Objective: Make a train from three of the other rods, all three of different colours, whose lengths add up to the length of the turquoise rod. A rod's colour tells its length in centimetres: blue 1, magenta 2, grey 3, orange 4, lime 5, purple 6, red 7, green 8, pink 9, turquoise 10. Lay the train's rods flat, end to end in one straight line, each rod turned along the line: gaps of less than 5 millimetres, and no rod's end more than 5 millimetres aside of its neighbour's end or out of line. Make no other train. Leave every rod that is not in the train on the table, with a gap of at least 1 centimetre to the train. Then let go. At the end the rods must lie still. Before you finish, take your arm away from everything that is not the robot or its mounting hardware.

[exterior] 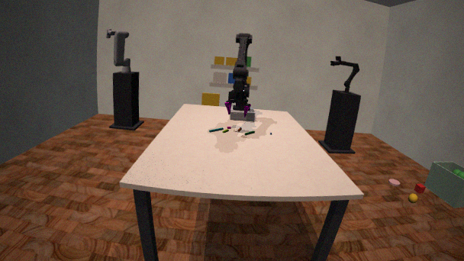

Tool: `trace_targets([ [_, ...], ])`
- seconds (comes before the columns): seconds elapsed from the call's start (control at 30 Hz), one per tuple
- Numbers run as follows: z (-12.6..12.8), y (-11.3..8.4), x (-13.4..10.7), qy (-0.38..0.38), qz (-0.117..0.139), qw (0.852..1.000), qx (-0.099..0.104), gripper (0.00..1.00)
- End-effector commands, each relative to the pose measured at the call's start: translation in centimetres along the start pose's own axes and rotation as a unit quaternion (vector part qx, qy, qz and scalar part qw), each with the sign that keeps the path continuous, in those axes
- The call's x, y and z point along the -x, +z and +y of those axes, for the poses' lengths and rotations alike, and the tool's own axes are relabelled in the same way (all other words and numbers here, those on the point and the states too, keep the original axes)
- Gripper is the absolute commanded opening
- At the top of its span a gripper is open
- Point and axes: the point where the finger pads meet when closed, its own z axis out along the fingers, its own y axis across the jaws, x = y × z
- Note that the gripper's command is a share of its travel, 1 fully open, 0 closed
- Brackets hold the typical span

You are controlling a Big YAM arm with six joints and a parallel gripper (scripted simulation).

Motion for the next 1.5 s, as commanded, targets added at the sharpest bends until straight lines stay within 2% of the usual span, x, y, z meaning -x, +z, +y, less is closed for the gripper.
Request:
trace_targets([
  [0.0, -1.6, -0.3, 5.1, 0.058, -0.023, 0.998, 0.004, 1.00],
  [0.03, -2.9, 0.3, 6.4, 0.085, -0.023, 0.996, 0.004, 1.00],
  [0.1, -2.9, 0.3, 6.4, 0.085, -0.023, 0.996, 0.004, 1.00],
  [0.2, -4.6, 1.1, 7.8, 0.115, -0.022, 0.993, 0.003, 1.00],
  [0.23, -4.2, 1.1, 7.4, 0.109, -0.016, 0.994, 0.002, 0.23],
  [0.27, -4.0, 2.5, 5.0, 0.102, 0.007, 0.995, -0.003, 0.23],
  [0.3, -4.0, 2.5, 5.0, 0.102, 0.008, 0.995, -0.004, 0.23],
  [0.37, -3.9, 1.8, 6.0, 0.103, -0.003, 0.995, -0.001, 0.23],
  [1.47, -4.3, 1.9, 6.0, 0.106, -0.003, 0.994, -0.001, 0.23],
])
